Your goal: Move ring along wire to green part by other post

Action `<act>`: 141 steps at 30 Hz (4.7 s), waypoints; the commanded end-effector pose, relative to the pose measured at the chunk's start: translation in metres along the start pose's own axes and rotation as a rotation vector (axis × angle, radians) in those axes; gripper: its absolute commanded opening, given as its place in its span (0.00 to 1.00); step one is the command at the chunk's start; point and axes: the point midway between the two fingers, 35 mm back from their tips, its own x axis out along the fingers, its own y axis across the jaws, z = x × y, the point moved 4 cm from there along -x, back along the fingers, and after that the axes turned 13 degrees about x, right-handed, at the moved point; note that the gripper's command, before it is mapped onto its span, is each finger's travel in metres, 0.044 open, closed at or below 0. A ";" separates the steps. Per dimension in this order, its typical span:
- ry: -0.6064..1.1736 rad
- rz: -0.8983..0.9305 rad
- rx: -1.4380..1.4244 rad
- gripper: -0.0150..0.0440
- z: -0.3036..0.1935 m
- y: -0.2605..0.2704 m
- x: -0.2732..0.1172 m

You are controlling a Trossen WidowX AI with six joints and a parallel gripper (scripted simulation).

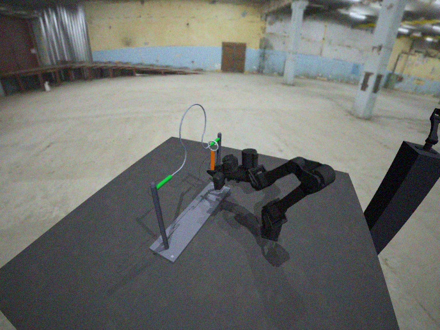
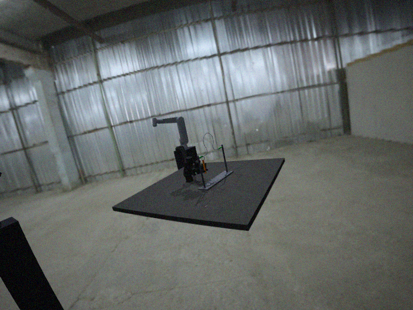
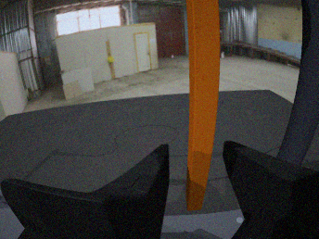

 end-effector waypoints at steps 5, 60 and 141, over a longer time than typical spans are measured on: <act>0.001 -0.004 0.007 0.53 -0.002 0.001 0.013; -0.002 0.000 0.003 0.00 -0.003 0.002 0.018; 0.007 0.003 0.041 0.00 0.002 0.042 0.017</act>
